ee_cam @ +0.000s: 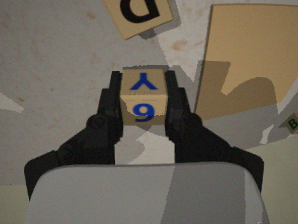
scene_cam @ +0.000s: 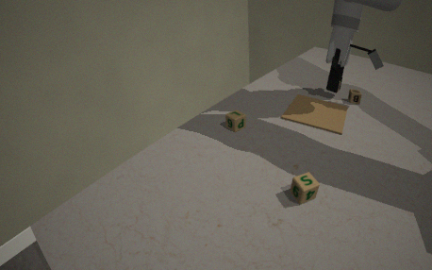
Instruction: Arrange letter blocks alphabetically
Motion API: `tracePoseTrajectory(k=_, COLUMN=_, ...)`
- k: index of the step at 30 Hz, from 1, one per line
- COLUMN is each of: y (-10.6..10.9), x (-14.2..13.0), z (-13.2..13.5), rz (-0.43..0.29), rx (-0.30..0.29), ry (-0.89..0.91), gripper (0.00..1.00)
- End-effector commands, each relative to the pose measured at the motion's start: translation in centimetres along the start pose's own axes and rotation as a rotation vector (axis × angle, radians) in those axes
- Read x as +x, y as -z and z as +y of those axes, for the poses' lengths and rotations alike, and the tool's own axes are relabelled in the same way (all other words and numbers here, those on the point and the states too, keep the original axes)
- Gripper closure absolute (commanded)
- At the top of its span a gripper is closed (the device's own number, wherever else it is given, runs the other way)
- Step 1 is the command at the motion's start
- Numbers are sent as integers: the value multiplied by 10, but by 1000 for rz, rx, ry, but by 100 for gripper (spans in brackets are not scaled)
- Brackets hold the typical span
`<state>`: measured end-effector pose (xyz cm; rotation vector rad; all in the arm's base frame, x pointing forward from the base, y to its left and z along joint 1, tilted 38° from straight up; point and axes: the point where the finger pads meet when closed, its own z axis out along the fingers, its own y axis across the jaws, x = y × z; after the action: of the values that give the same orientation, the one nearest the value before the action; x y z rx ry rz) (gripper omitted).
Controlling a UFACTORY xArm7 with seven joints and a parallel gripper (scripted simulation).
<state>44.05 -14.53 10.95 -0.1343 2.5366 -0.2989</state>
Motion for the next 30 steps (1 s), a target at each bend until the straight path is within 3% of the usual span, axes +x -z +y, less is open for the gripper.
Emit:
tracePoseTrajectory(k=1, y=1, x=-8, z=-2, rz=20, rx=141, ry=8, gripper=73)
tracePoseTrajectory(k=30, y=-11, x=0, z=0, rz=40, rx=151, ry=7, gripper=73)
